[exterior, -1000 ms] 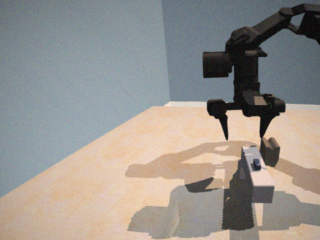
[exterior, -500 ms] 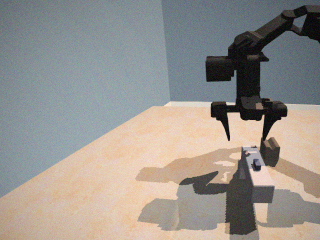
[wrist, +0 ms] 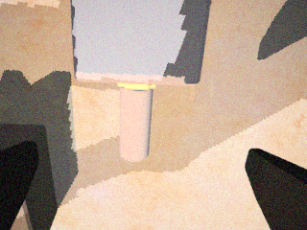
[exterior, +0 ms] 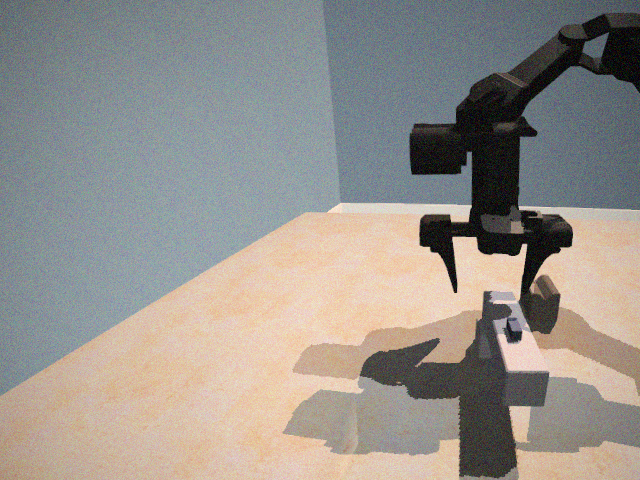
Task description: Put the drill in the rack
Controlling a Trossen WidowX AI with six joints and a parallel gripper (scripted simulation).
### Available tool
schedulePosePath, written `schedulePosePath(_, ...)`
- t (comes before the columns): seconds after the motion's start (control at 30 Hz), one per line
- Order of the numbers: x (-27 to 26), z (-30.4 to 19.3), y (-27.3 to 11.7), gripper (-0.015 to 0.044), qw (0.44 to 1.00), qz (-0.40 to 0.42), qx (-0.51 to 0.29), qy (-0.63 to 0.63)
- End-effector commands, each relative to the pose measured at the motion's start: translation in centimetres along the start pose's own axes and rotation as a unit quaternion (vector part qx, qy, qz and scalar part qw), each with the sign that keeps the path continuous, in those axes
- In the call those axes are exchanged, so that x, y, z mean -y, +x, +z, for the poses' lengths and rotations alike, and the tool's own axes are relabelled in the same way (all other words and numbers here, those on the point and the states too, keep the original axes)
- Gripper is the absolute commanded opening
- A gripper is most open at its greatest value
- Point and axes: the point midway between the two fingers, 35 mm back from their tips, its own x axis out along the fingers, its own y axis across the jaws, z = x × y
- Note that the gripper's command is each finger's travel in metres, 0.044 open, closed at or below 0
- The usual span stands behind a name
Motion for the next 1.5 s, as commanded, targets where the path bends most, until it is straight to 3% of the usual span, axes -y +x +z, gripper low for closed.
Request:
schedulePosePath(0.0, -0.3, 0.2, 0.9, 0.0440, 1.000, 0.005, -0.002, -0.005)
schedulePosePath(0.77, -0.5, 0.9, 3.6, 0.0440, 1.000, 0.006, -0.003, -0.005)
schedulePosePath(1.3, -0.2, 0.9, 3.4, 0.0020, 1.000, 0.002, -0.001, -0.001)
schedulePosePath(1.47, -0.2, 0.9, 3.4, 0.0000, 1.000, 0.002, -0.001, -0.001)
